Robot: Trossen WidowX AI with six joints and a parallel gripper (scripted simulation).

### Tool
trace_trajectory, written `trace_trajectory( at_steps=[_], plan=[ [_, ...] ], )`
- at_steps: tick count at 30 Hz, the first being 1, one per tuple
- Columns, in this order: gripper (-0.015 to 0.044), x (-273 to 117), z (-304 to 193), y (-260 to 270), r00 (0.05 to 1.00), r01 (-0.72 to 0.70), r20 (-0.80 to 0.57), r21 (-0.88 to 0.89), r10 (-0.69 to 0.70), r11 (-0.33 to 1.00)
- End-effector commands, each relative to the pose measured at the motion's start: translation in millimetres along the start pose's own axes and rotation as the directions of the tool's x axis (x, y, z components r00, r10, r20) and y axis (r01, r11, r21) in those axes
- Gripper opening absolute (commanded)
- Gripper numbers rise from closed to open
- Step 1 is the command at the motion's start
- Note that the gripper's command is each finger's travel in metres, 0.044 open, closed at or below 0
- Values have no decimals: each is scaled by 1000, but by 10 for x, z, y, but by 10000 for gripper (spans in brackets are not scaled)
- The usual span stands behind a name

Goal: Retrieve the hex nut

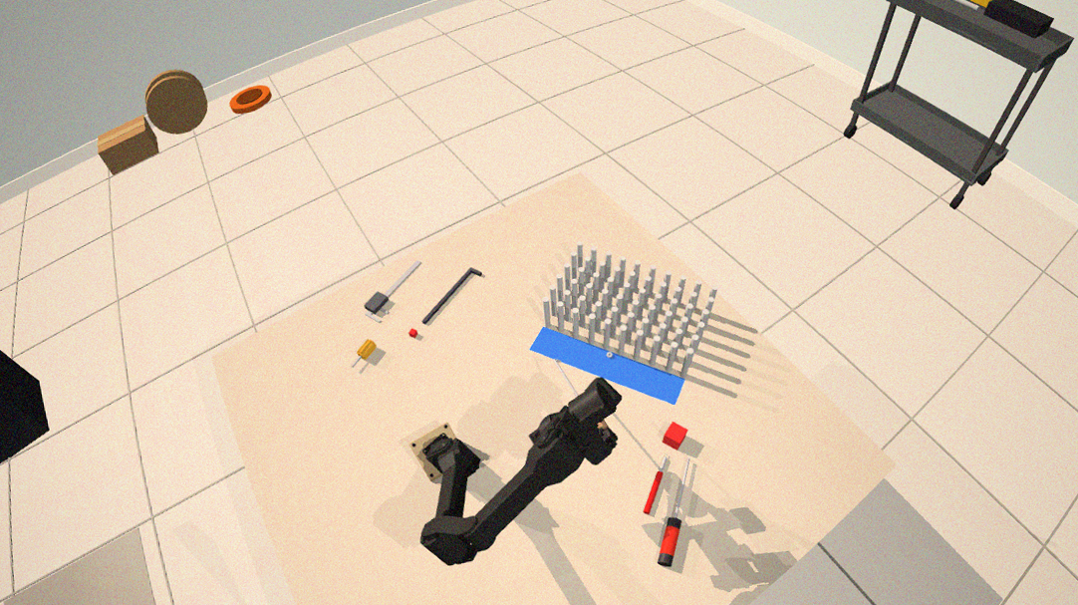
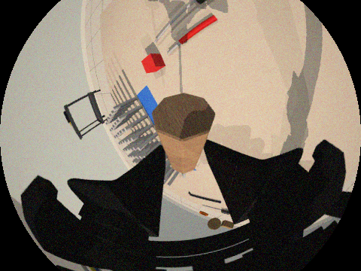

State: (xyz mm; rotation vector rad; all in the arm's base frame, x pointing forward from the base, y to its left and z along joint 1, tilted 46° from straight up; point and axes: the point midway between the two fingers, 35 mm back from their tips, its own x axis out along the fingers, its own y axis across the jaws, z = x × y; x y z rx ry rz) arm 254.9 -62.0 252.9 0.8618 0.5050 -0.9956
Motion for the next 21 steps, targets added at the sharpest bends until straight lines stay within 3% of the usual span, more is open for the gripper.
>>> trace_trajectory(
  at_steps=[1,21],
  plan=[
    [0,-68,58,27,999,-23,27,-137,27,990],
    [0,-266,277,6,987,46,143,-695,75,717]
  ],
)
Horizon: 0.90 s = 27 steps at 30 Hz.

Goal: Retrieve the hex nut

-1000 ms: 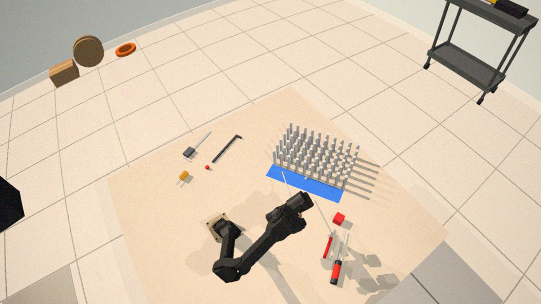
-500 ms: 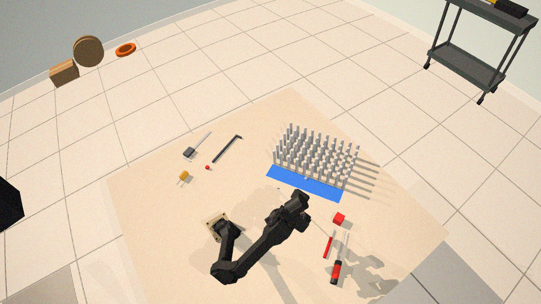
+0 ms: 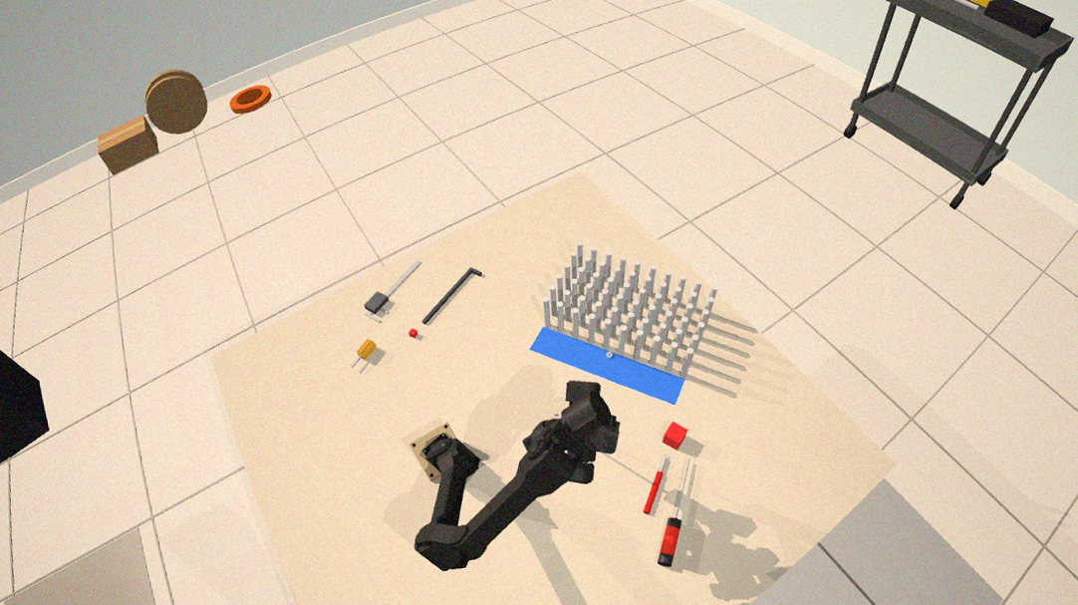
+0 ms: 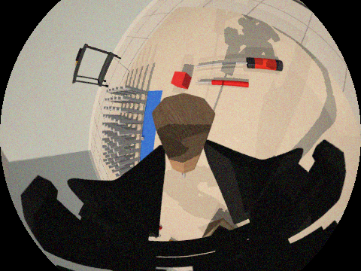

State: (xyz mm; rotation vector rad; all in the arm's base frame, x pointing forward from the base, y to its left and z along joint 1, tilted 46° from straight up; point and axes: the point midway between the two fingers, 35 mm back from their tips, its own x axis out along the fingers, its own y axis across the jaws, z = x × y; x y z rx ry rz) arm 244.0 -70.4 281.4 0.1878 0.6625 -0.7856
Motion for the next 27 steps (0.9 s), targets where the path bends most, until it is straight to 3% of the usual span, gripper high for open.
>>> trace_trajectory(
  at_steps=[1,13,27],
  plan=[
    [0,-54,56,-27,999,4,32,-122,0,993],
    [0,-166,158,-137,994,72,102,-480,-25,874],
    [0,-292,407,-379,977,202,197,-704,-86,681]
  ],
)
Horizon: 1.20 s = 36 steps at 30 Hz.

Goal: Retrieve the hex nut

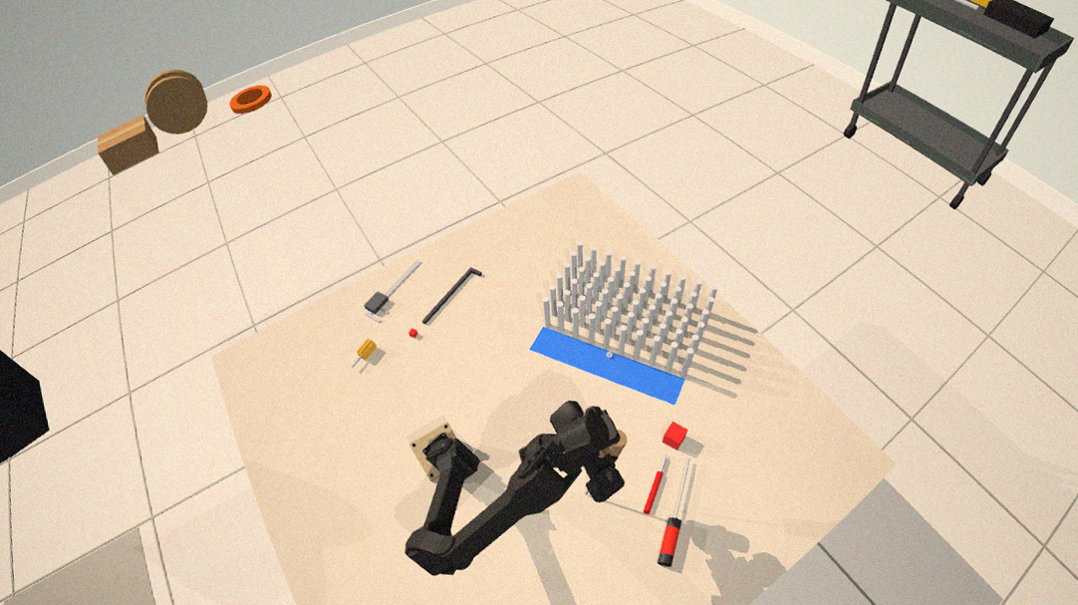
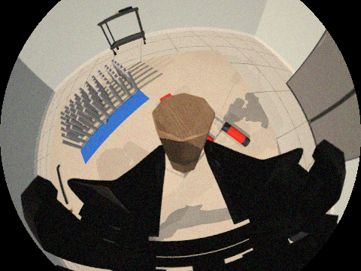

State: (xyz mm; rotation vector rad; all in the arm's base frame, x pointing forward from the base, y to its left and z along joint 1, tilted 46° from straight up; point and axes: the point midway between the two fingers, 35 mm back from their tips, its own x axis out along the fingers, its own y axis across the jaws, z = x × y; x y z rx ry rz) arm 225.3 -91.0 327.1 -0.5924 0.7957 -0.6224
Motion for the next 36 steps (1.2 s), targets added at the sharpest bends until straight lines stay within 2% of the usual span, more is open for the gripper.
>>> trace_trajectory(
  at_steps=[1,9,17,27,36],
  plan=[
    [0,-25,-10,-109,999,36,0,-87,-36,996],
    [0,-59,-116,-264,994,86,-32,-344,-103,935],
    [0,-104,-223,-414,984,101,-64,-577,-168,811],
    [0,-173,-360,-595,963,62,-105,-810,-248,583],
    [0,-249,-484,-751,938,-28,-141,-942,-318,335]
  ],
)
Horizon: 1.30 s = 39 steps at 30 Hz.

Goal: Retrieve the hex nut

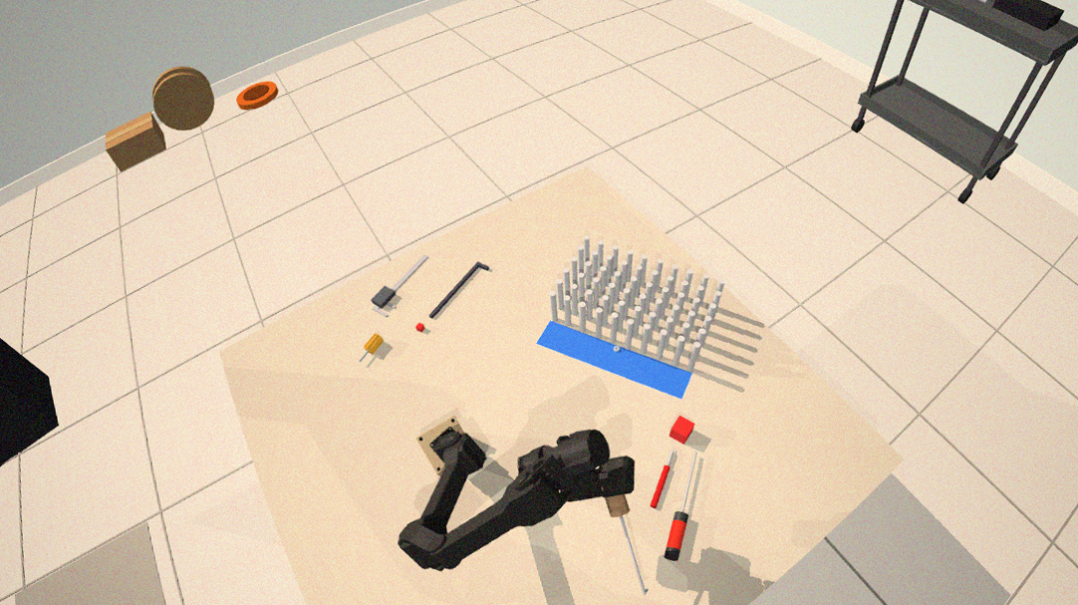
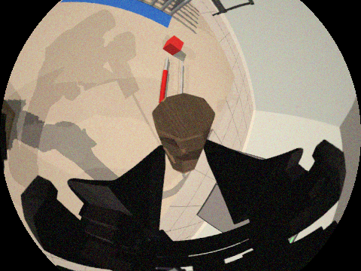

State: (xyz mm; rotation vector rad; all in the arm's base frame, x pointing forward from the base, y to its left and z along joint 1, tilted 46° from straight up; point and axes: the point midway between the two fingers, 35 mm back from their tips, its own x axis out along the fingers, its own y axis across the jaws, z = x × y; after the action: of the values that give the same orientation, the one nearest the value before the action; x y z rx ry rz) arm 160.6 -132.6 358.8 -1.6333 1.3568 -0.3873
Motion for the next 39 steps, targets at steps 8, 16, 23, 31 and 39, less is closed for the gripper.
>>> trace_trajectory(
  at_steps=[8,16,23,31,39],
  plan=[
    [0,-32,-278,56,994,-41,-108,-360,2,932],
    [0,-64,-458,101,984,-112,-181,-584,6,804],
    [0,-99,-609,142,970,-190,-242,-736,9,650],
    [0,-102,-623,146,969,-198,-248,-749,10,633],
    [0,-81,-610,163,969,-201,-245,-747,18,634]
  ],
)
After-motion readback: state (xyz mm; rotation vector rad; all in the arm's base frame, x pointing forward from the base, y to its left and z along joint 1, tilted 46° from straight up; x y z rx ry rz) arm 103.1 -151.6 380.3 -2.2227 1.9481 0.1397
